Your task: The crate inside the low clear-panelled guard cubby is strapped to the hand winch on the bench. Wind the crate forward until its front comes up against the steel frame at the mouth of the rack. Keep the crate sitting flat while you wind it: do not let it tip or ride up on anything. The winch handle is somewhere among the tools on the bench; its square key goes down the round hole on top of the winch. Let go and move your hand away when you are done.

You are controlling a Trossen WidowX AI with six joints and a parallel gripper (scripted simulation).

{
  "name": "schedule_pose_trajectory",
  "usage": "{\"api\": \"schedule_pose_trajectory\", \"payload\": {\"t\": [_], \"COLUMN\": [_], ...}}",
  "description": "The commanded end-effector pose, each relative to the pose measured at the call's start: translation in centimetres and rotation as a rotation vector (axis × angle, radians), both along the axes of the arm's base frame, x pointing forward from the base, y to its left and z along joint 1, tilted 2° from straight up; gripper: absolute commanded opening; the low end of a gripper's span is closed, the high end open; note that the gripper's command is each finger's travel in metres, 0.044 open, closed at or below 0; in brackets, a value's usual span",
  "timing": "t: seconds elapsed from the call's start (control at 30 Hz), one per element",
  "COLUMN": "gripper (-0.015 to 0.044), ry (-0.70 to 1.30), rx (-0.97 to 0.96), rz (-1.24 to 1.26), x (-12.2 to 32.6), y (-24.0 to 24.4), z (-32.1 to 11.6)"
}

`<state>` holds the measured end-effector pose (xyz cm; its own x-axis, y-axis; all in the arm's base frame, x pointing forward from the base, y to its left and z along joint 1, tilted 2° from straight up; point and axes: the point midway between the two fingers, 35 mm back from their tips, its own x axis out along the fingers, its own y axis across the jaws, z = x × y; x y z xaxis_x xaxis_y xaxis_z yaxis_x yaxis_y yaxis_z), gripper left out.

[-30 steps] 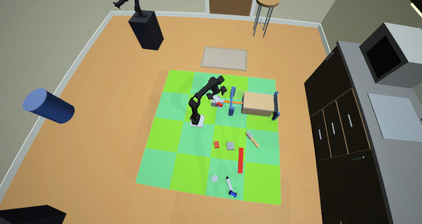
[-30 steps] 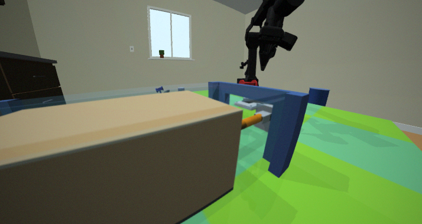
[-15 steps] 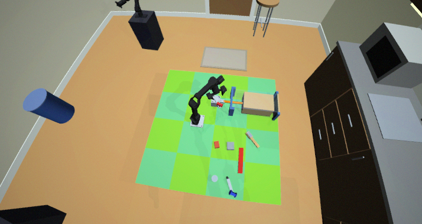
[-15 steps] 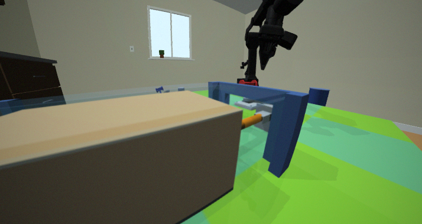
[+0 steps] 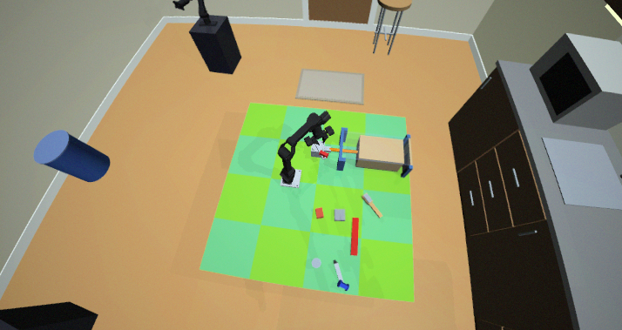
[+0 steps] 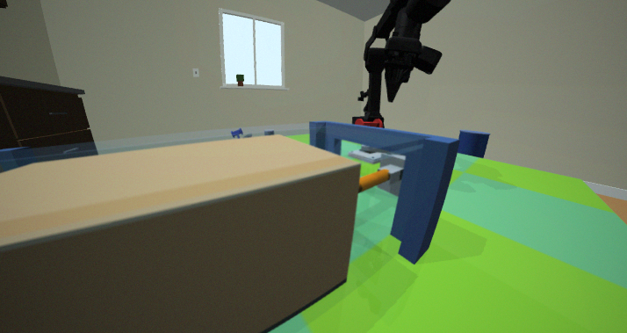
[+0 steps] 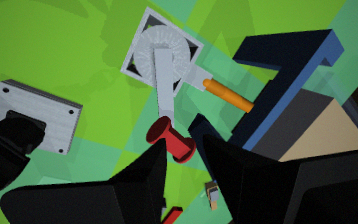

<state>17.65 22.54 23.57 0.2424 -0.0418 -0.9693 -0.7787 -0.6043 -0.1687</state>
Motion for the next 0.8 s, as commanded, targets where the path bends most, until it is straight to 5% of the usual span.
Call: {"api": "schedule_pose_trajectory", "payload": {"t": [0.0, 0.77], "gripper": [0.0020, 0.0000], "ry": [0.000, 0.000], "rx": [0.000, 0.000], "rz": [0.000, 0.000], "x": [0.00, 0.00], "y": [0.00, 0.00], "z": [0.00, 0.00]}}
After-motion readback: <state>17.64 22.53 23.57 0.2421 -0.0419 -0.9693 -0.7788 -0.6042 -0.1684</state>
